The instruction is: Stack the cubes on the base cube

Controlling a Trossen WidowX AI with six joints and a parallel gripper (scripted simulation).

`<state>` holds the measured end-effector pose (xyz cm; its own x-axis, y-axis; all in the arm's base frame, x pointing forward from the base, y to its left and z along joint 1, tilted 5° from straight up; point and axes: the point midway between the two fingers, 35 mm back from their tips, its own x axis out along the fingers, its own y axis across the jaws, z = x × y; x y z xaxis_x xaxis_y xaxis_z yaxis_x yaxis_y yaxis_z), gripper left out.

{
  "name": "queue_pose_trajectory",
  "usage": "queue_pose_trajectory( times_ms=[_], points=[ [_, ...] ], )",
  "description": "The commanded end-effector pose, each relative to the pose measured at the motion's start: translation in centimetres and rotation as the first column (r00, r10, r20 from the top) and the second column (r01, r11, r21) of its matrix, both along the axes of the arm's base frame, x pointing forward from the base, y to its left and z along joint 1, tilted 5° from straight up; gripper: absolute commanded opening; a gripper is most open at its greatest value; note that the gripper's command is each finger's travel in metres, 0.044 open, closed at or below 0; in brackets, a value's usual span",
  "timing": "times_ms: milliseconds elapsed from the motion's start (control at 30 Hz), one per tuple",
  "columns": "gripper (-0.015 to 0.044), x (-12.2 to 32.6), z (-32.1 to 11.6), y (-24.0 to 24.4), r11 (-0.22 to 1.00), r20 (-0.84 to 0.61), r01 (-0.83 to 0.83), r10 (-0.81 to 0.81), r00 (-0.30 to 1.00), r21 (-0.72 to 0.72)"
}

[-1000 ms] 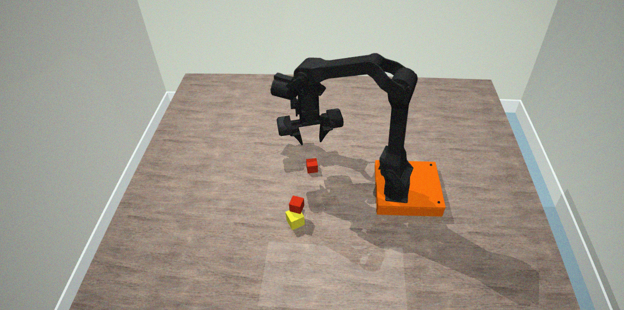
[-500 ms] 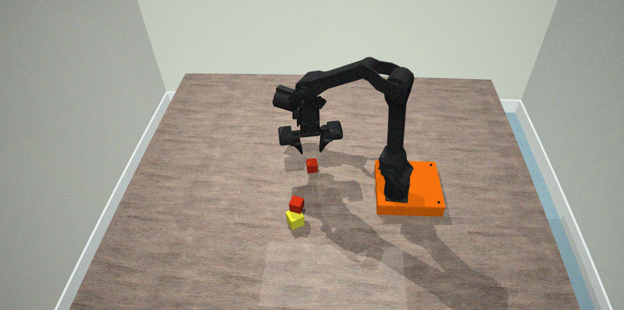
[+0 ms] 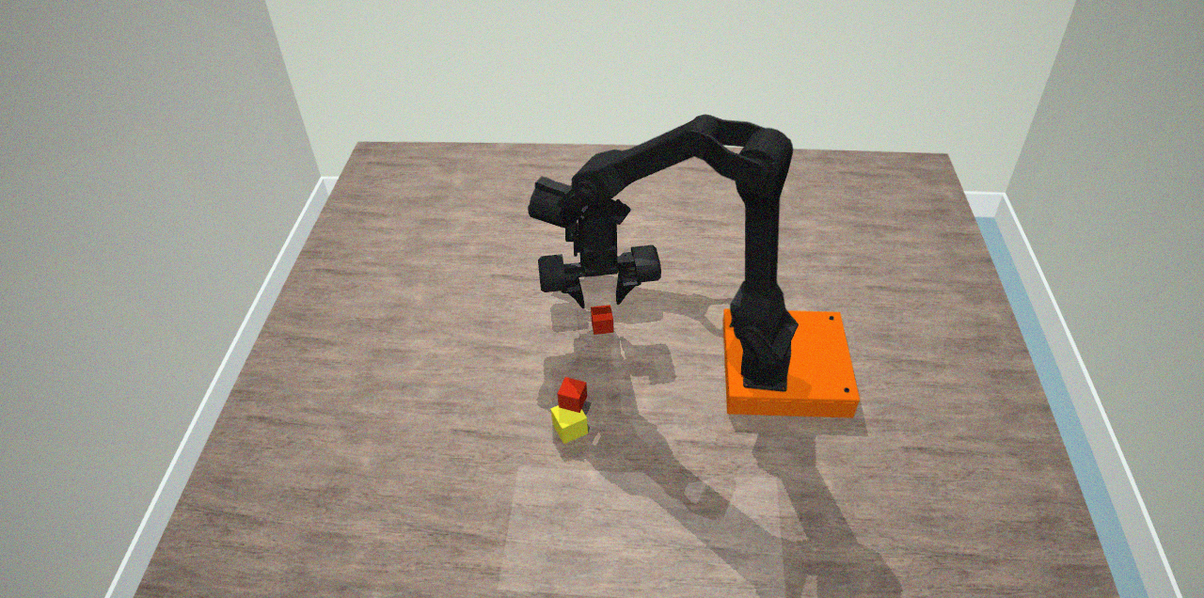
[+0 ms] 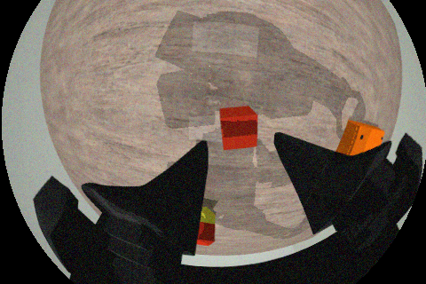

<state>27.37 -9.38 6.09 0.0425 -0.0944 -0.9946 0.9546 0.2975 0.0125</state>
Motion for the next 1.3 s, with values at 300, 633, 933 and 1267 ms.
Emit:
queue_pose_trajectory(
  times_ms=[300, 633, 933, 1267],
  points=[
    [0.0265, -0.1, -2.3, -0.1, 1.0, -0.009, -0.004, 0.004, 1.0, 0.007],
    [0.0239, -0.1, -3.5, -0.2, 1.0, -0.009, -0.004, 0.004, 1.0, 0.007],
    [0.0105, -0.1, -3.5, -0.2, 1.0, -0.009, -0.004, 0.004, 1.0, 0.007],
    [0.0105, 0.3, -0.6, 0.0, 1.0, -0.009, -0.004, 0.004, 1.0, 0.007]
  ],
)
